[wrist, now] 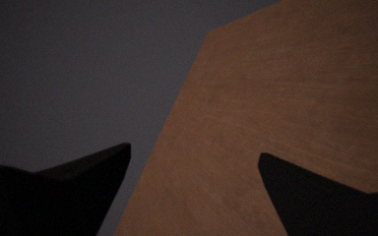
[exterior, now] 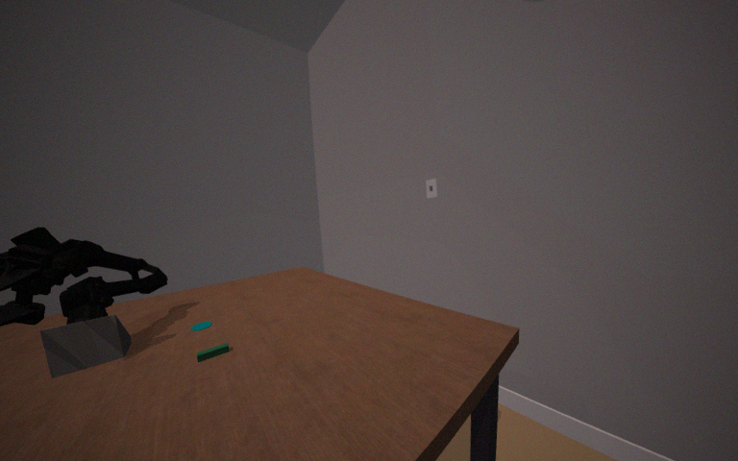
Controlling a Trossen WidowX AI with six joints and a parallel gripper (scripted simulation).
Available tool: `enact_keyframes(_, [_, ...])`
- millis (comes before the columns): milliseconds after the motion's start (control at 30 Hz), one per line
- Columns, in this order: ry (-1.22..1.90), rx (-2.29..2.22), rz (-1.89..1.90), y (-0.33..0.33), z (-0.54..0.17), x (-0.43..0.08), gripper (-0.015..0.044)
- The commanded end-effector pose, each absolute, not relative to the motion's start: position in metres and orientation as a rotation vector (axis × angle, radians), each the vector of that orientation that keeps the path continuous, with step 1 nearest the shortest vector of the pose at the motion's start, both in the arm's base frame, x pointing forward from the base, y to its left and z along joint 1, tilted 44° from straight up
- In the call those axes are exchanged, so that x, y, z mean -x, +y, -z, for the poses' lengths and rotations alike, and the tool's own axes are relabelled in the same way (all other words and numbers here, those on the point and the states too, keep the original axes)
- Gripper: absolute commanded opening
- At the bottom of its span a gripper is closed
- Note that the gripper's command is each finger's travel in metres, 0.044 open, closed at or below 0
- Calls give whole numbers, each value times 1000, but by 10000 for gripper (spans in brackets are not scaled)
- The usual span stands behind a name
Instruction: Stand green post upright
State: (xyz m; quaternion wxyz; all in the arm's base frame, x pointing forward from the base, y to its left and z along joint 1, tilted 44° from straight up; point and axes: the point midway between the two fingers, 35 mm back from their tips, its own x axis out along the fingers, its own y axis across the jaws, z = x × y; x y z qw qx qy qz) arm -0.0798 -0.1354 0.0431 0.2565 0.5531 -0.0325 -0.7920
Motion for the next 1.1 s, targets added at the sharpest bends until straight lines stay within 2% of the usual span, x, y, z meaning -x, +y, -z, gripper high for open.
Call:
enact_keyframes(0, [-80,-1501,2145,-136,-44,79,374])
enact_keyframes(167, [116,-1498,2018,-148,-54,67,242])
enact_keyframes(200, [160,-1496,1988,-151,-56,64,233])
enact_keyframes(1067, [1033,-1234,1069,-234,-79,-37,233])
